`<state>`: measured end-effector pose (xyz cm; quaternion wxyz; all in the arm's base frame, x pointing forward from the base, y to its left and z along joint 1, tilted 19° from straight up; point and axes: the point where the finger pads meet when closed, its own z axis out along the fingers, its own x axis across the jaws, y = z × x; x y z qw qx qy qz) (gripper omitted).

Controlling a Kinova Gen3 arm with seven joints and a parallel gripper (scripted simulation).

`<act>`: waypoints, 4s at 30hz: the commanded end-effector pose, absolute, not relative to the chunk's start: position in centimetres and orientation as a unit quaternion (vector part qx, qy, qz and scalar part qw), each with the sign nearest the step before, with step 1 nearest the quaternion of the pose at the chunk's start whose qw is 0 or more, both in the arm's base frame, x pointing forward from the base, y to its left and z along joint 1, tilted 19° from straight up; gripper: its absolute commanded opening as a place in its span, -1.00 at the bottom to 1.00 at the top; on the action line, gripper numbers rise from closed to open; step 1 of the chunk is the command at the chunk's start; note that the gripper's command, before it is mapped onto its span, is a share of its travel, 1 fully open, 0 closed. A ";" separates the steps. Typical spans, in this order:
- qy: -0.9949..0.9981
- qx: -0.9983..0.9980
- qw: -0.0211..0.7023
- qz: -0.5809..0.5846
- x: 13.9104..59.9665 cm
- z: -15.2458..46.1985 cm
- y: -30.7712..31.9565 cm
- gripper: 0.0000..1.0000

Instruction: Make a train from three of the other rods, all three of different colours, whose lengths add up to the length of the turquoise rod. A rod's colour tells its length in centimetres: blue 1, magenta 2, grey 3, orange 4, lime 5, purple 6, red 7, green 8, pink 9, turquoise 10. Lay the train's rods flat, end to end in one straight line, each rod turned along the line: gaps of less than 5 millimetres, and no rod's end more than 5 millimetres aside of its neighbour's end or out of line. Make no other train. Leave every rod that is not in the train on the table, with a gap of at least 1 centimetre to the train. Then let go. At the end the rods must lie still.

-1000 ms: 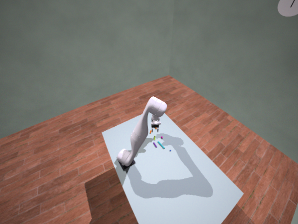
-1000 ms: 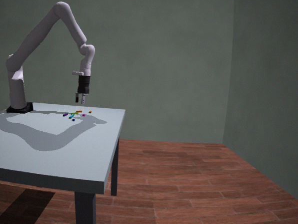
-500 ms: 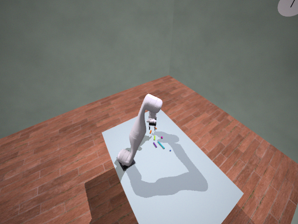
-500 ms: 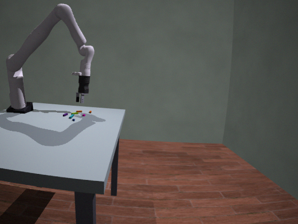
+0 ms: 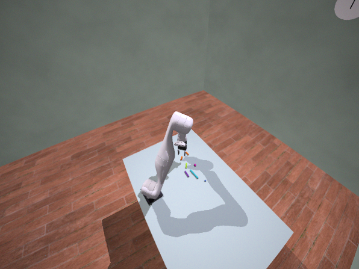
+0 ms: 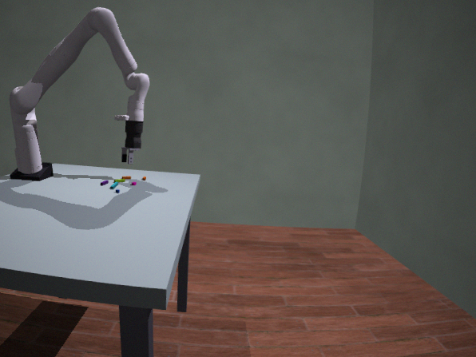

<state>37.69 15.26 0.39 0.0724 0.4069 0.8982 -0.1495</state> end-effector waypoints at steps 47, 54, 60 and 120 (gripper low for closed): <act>0.897 0.410 0.074 -0.149 37.6 0.3 15.6 0.07; 0.896 0.411 0.074 -0.149 37.6 0.2 15.5 0.07; 0.896 0.412 0.074 -0.149 37.6 -0.3 15.4 0.07; 0.896 0.412 0.074 -0.149 37.6 -4.6 14.0 0.07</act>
